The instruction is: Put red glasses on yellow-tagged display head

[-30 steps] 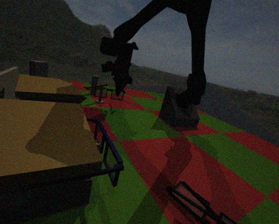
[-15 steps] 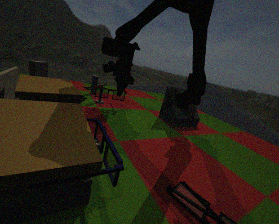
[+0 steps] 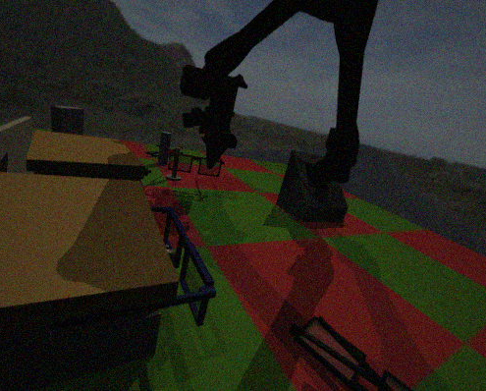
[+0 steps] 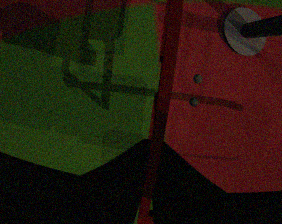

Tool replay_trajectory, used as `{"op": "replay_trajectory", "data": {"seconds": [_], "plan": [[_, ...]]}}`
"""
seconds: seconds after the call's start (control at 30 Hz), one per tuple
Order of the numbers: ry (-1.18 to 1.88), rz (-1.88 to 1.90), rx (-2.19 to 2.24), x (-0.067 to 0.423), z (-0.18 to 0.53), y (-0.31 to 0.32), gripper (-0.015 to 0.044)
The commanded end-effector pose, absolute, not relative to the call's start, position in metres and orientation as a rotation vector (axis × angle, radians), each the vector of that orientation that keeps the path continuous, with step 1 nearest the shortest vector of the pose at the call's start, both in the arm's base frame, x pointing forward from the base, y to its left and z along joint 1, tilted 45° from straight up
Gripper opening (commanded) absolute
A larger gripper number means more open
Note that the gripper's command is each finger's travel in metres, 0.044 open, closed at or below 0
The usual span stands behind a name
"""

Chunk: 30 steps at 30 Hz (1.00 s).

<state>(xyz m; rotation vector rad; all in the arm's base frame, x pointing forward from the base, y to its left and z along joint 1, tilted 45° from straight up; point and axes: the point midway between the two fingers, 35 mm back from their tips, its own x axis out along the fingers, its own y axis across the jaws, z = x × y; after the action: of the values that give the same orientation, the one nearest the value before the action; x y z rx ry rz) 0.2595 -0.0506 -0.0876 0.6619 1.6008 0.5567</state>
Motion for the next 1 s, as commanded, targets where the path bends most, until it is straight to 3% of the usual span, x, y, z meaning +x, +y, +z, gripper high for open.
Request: {"op": "replay_trajectory", "data": {"seconds": [0.0,0.97], "plan": [[1.603,0.558,0.662,0.256,-0.085,-0.049,0.0],[1.604,0.558,0.663,0.241,-0.081,-0.046,0.0]]}}
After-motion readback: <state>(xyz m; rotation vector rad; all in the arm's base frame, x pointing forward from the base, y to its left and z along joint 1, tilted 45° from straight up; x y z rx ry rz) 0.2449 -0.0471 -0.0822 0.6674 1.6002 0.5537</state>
